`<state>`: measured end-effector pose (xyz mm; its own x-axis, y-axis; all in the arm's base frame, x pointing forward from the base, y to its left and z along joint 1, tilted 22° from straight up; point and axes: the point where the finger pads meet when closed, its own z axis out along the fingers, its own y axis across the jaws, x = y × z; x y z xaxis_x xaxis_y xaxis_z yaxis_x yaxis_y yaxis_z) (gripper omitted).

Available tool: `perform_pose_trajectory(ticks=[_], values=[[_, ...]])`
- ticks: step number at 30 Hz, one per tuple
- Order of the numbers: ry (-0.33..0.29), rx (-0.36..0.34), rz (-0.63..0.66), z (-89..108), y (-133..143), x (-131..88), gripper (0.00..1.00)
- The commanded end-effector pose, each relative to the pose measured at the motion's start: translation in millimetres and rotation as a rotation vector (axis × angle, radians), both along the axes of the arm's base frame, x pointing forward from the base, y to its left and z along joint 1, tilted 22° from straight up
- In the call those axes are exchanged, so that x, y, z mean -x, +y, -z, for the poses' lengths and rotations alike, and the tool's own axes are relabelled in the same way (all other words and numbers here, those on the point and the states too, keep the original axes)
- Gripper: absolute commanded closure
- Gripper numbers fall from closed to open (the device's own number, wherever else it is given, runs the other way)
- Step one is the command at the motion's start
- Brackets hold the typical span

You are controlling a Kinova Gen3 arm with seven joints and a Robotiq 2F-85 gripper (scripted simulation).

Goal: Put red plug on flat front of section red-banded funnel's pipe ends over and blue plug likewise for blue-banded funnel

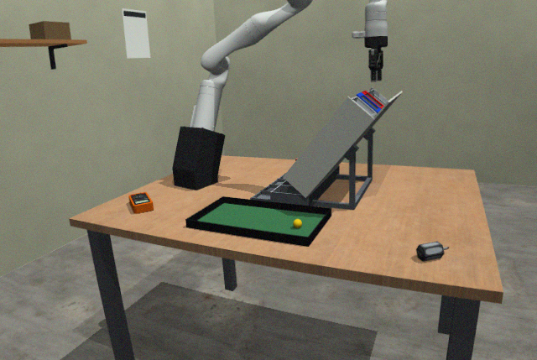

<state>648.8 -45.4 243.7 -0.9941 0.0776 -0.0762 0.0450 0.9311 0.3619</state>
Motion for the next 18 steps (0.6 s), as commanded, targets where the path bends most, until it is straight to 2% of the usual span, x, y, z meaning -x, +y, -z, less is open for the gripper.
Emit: perform_pose_trajectory(ticks=[1,2,5,8,15,18], values=[[-0.002,0.001,0.001,-1.3,-0.7,-0.2,0.0],[-0.002,0.001,0.001,3.9,4.9,69.4,0.0],[-0.002,0.001,0.001,3.5,5.5,72.7,0.0],[-0.002,0.001,0.001,4.2,6.9,86.9,0.0],[-0.002,0.001,0.001,10.0,11.3,148.9,0.0],[-0.002,0.001,0.001,10.0,11.3,148.9,0.0]])
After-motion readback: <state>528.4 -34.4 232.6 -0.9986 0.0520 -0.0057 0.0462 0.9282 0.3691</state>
